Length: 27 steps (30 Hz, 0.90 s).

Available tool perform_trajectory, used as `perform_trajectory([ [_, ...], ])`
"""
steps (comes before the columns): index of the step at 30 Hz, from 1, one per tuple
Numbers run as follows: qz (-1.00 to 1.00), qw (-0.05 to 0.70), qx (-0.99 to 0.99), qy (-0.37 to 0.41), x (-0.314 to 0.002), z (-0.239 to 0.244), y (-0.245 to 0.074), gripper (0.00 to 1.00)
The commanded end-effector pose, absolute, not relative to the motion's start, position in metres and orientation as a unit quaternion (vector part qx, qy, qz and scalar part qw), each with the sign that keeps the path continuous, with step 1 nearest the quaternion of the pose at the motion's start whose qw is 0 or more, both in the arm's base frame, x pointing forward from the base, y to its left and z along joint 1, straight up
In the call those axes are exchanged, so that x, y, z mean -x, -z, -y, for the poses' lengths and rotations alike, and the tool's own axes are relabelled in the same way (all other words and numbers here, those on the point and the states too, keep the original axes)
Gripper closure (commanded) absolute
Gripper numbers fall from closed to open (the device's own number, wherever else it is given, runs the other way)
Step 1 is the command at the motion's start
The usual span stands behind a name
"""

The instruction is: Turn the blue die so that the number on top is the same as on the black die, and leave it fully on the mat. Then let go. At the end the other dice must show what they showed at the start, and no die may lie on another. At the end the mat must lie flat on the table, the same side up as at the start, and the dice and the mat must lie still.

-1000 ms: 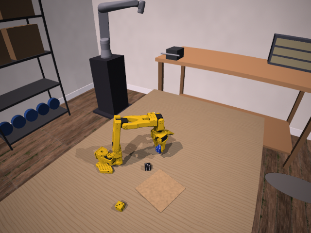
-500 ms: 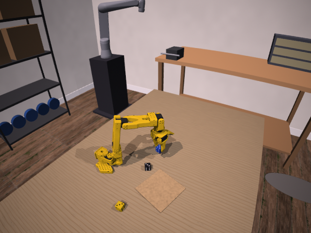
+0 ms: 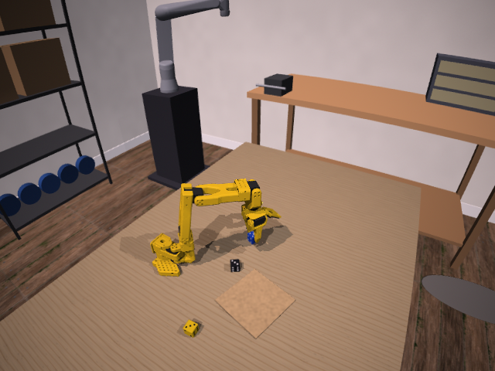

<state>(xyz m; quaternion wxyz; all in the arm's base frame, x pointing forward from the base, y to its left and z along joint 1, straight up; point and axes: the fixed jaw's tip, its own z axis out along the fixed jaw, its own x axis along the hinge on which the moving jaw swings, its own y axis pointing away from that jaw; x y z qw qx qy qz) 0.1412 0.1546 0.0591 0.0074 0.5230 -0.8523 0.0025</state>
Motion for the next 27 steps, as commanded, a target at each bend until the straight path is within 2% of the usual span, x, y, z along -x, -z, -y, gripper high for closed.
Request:
perform_trajectory([
  [1,0.879,-0.031,-0.476,0.010,-0.146,-0.162,-0.073,1.00],
  [9,0.922,-0.030,-0.387,0.013,-0.147,-0.163,-0.074,1.00],
  [19,0.925,-0.030,-0.378,0.013,-0.147,-0.163,-0.074,1.00],
  [27,0.915,-0.030,-0.402,0.014,-0.130,-0.160,-0.073,1.00],
])
